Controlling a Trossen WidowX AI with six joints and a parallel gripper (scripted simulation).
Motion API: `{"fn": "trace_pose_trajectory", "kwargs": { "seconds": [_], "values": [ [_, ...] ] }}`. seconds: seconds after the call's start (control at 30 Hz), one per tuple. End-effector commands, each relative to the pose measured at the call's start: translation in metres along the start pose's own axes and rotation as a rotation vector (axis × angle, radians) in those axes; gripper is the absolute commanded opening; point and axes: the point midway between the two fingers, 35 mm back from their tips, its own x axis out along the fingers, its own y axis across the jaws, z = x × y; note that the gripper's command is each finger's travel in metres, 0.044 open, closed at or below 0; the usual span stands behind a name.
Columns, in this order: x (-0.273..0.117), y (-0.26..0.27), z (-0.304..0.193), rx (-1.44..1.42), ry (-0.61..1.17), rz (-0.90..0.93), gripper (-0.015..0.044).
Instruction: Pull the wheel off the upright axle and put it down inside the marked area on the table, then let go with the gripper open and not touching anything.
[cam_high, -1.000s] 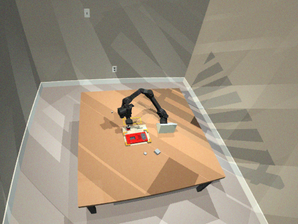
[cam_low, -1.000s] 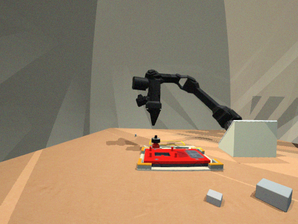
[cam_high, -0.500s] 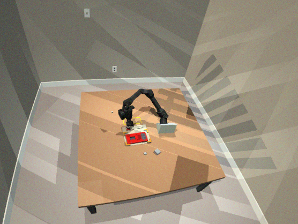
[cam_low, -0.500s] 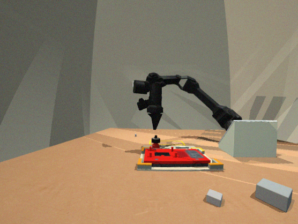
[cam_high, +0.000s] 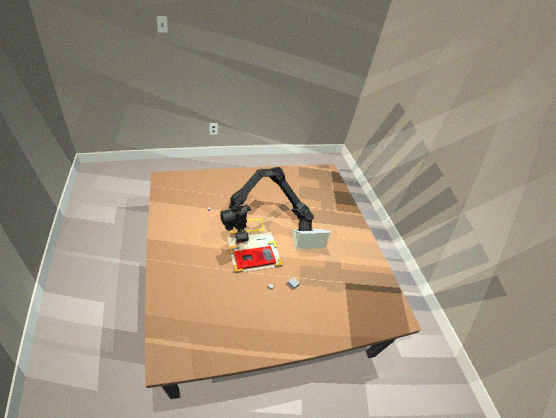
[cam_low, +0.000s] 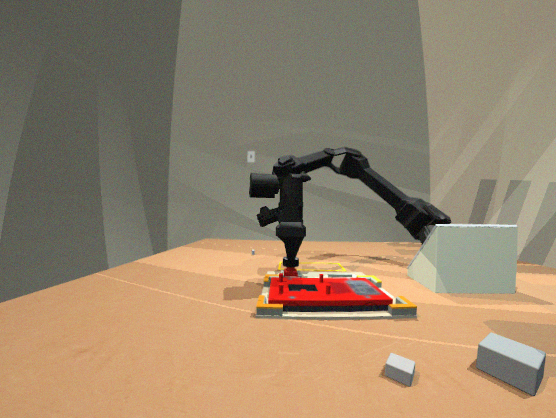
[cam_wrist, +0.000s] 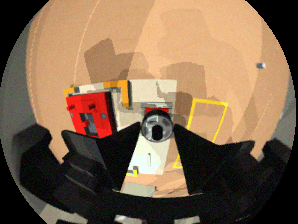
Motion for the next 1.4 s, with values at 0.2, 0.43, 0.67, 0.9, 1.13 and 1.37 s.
{"fn": "trace_pose_trajectory", "kwargs": {
  "seconds": [0.2, 0.43, 0.67, 0.9, 1.13, 1.37],
  "values": [
    [0.000, -0.001, 0.000, 0.003, 0.003, 0.000, 0.0115],
    [-0.002, -0.001, 0.000, 0.002, 0.002, 0.000, 0.0000],
    [-0.004, -0.001, 0.000, 0.002, 0.002, 0.000, 0.0000],
    [-0.006, 0.000, 0.000, 0.001, 0.001, 0.000, 0.0000],
    [-0.009, 0.000, 0.000, 0.001, 0.001, 0.000, 0.0000],
    [-0.011, 0.000, 0.000, 0.000, 0.000, -0.001, 0.0000]
  ]
}}
